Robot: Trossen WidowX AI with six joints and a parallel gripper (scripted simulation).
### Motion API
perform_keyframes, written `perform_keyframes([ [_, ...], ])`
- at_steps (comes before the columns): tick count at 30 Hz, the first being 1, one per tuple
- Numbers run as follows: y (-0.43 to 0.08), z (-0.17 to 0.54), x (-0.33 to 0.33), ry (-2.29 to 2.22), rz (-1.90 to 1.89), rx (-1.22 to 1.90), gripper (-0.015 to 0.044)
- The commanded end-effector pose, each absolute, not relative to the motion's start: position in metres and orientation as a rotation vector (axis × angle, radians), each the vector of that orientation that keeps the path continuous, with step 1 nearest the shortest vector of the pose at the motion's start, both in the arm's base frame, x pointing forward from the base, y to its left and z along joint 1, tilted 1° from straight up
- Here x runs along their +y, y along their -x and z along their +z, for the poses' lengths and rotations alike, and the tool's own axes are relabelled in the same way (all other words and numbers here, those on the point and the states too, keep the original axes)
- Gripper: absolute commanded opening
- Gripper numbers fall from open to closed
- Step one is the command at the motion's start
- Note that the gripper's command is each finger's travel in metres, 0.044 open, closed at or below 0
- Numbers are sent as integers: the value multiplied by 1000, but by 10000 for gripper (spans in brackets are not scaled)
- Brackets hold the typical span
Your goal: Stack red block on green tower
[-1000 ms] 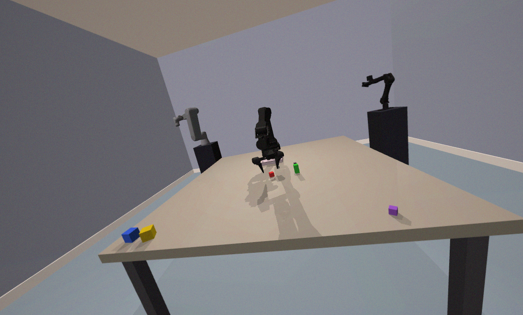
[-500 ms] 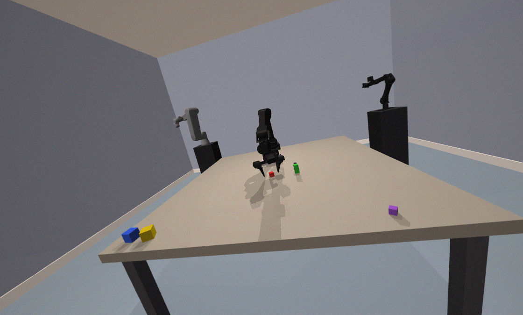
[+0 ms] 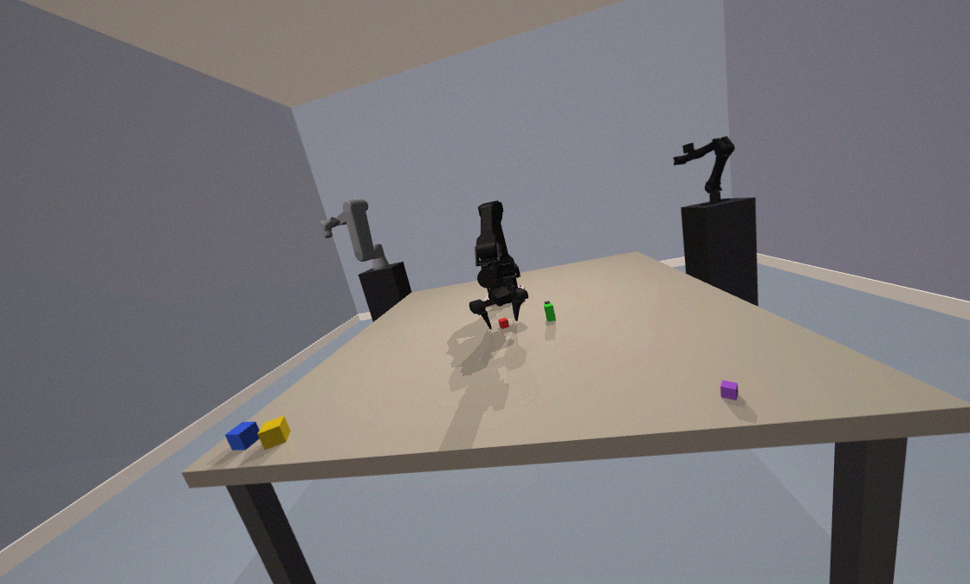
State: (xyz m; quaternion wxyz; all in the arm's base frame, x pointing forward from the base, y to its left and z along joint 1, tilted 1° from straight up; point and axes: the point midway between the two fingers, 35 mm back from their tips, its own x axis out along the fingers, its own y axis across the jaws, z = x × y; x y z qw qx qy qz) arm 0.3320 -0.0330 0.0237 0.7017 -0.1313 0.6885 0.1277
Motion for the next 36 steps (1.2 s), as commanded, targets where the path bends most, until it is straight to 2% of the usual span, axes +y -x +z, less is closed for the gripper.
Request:
perform_keyframes([
  [1,-332,23,-32,284,286,1533,440],
  [2,-332,24,-32,284,286,1533,440],
  [15,-332,24,-32,284,286,1533,99],
  [22,-332,24,-32,284,286,1533,52],
  [24,-332,27,-32,284,286,1533,0],
  [36,-331,86,-33,284,286,1533,0],
])
